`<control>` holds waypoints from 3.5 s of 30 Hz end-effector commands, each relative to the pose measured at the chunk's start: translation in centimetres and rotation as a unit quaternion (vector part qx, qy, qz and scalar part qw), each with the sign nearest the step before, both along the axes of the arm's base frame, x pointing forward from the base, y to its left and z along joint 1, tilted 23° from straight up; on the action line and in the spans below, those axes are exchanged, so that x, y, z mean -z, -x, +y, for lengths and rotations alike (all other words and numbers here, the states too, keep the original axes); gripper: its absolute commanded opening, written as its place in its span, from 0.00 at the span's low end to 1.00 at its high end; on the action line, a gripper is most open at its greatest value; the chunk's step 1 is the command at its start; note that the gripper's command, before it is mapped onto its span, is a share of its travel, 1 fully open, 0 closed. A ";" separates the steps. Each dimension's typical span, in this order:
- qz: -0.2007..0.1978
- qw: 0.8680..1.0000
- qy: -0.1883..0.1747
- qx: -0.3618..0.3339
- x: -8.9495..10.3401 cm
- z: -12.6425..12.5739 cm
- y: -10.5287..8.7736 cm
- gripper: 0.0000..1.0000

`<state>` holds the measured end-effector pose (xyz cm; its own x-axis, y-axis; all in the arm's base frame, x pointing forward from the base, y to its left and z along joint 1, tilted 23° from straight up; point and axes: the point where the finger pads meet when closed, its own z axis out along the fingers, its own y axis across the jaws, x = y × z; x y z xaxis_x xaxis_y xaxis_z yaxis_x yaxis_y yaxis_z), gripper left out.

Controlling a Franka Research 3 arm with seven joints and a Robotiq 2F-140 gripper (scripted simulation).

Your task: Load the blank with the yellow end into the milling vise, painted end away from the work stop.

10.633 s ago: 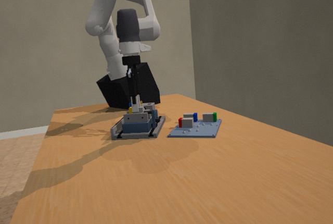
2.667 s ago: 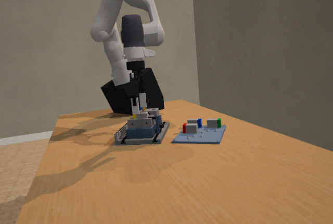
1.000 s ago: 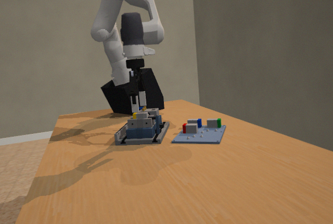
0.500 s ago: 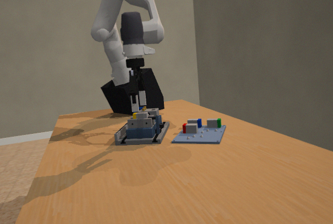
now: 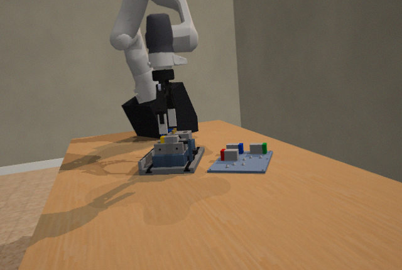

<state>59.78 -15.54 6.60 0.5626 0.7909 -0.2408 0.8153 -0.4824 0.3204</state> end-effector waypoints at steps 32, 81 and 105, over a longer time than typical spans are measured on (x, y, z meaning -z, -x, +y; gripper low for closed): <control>0.002 1.000 -0.001 0.002 -0.5 0.4 0.4 1.00; 0.002 1.000 0.000 0.001 -0.5 0.5 0.6 1.00; 0.002 1.000 -0.001 0.002 -0.5 0.4 0.5 1.00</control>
